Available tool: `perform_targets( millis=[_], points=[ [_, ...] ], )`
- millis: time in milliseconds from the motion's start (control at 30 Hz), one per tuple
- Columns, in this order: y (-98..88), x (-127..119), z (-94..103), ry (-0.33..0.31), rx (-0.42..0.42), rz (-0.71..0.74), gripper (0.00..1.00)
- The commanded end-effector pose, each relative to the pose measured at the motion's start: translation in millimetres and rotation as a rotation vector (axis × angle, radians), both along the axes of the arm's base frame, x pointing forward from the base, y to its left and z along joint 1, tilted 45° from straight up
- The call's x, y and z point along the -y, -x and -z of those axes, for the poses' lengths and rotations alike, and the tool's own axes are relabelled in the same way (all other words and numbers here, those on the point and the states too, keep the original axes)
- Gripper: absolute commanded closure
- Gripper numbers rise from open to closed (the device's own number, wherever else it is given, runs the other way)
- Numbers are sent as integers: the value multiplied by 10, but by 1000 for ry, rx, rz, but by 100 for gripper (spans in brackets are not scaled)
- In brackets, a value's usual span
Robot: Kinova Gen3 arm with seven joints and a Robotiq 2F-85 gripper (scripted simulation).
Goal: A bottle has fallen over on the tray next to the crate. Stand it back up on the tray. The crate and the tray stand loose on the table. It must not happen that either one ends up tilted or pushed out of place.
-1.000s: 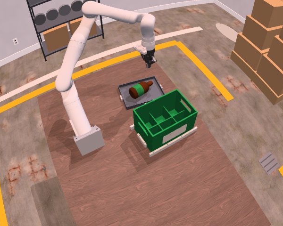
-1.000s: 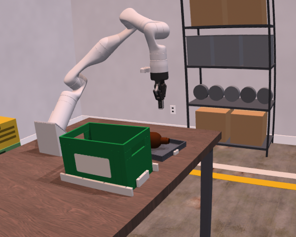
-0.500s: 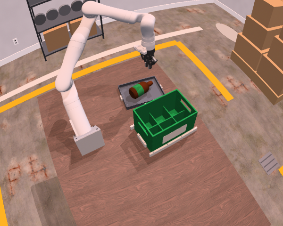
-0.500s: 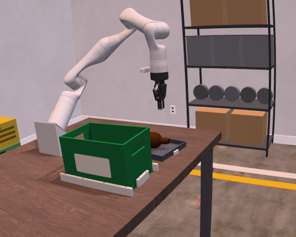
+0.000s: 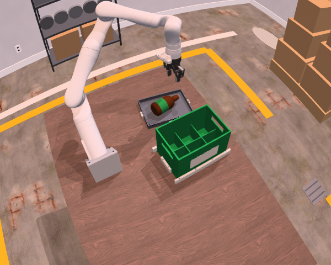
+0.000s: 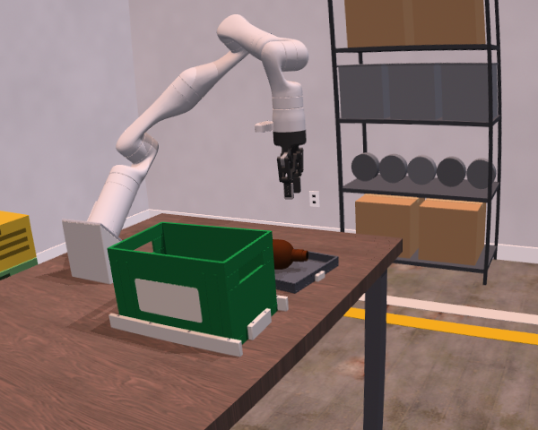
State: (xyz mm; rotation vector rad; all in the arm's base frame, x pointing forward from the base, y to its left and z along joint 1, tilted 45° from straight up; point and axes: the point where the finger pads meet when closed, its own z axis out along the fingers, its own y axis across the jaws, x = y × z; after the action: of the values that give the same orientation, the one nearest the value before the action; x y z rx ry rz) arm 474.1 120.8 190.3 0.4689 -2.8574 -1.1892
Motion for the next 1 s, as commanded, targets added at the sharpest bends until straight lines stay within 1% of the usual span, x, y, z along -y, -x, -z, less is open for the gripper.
perform_targets(
  millis=[0,600,967],
  points=[
    [-22,25,15,3,-3,17,36],
    [-16,17,25,2,-4,17,36],
    [17,-90,142,1,-8,17,36]
  ],
)
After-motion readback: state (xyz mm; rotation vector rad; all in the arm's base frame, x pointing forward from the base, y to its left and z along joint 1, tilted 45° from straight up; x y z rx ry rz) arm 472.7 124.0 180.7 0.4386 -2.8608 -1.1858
